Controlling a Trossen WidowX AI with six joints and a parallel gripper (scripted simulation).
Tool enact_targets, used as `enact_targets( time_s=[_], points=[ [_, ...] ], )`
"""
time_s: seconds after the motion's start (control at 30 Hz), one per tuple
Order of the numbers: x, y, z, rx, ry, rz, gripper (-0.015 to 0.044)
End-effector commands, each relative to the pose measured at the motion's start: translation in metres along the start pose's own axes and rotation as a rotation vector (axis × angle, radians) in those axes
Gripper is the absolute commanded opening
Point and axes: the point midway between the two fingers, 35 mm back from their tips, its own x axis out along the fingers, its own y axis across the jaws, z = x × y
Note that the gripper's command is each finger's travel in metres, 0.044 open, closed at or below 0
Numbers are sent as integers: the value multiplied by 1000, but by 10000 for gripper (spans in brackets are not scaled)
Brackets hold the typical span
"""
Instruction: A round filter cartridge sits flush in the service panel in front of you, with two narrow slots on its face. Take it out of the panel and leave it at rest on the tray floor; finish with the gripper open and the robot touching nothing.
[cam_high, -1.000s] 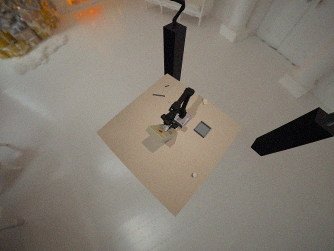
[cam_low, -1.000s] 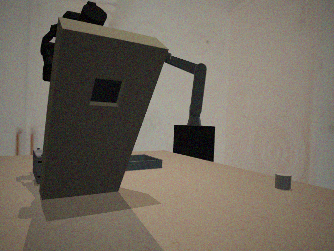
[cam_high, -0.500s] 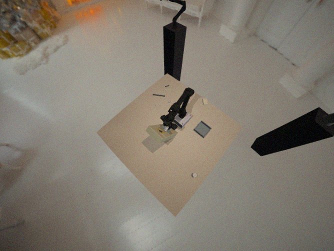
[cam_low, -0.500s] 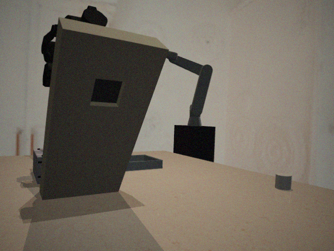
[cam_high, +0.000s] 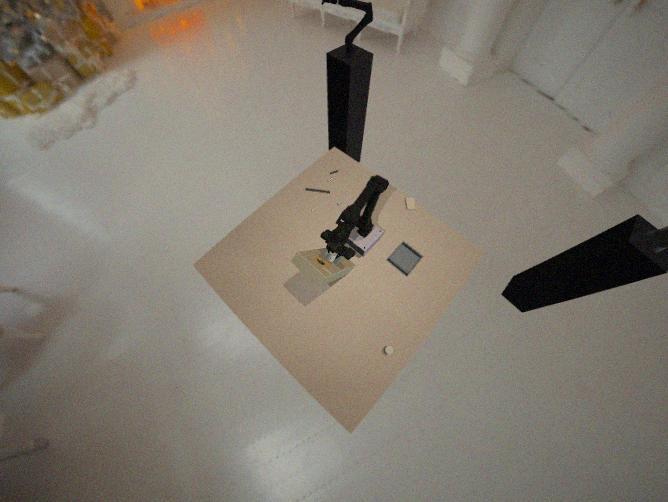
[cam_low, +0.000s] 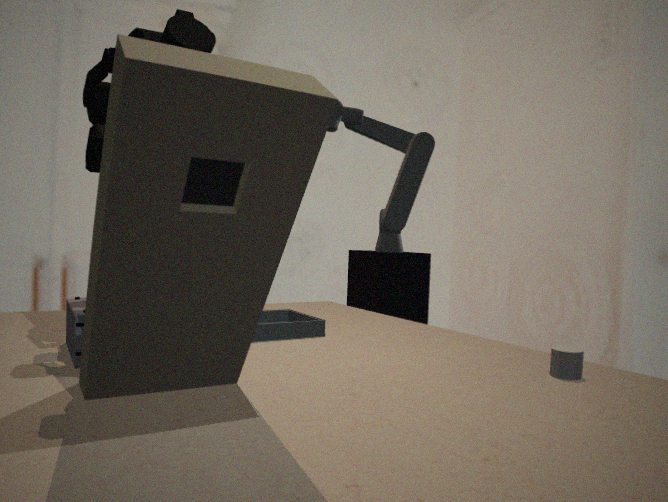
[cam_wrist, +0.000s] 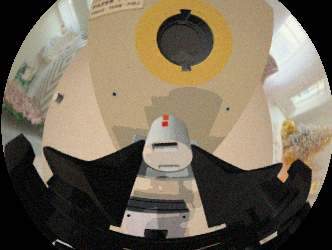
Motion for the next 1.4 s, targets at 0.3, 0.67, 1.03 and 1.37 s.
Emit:
enact_targets(
  time_s=[0.3,0.67,1.03,1.37],
  points=[
    [-31,1,25,1,-7,1,0],
    [-87,0,26,1,-4,1,0],
    [-95,17,27,4,5,4,0],
    [-89,50,28,6,9,6,0]
  ],
)
